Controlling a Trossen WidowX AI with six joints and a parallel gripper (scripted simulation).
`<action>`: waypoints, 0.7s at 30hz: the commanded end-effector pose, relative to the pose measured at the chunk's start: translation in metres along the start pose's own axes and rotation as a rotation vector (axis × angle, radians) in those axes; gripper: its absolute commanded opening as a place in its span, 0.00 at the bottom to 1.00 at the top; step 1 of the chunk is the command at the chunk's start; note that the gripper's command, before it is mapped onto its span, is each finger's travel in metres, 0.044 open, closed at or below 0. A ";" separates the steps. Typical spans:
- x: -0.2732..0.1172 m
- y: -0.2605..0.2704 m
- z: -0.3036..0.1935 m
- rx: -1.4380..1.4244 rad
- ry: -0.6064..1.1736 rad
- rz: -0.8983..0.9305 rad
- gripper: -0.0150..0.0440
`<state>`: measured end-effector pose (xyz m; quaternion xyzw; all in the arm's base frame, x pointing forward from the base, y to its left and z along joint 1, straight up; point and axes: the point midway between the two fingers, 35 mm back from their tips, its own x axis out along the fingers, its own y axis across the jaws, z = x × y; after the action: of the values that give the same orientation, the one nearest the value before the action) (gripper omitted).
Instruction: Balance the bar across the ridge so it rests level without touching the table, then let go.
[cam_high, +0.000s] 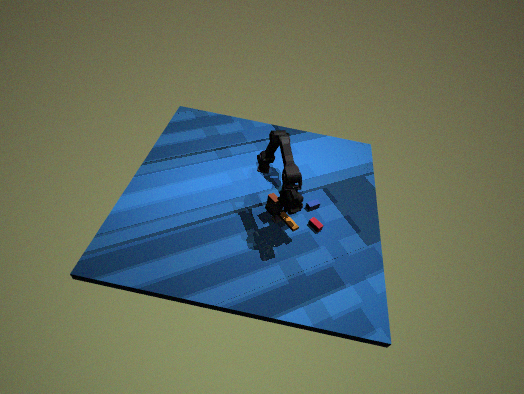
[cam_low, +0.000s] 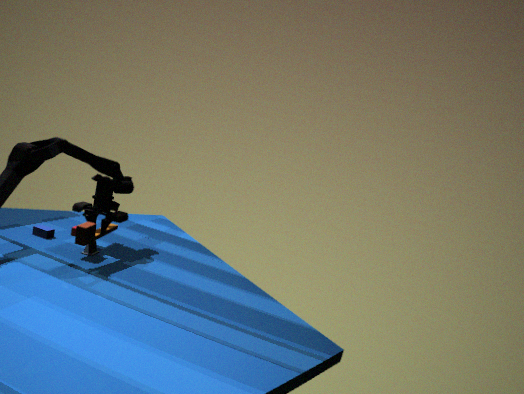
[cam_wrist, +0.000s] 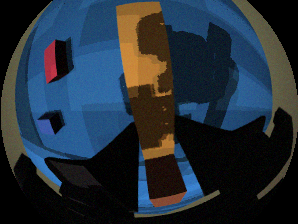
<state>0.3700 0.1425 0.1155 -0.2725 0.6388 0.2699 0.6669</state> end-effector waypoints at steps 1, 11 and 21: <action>0.000 0.000 0.000 0.001 -0.004 0.001 0.25; 0.001 0.000 0.000 0.001 -0.004 0.001 0.25; 0.002 0.000 0.000 0.001 -0.004 0.001 0.25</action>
<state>0.3700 0.1424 0.1139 -0.2725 0.6388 0.2699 0.6670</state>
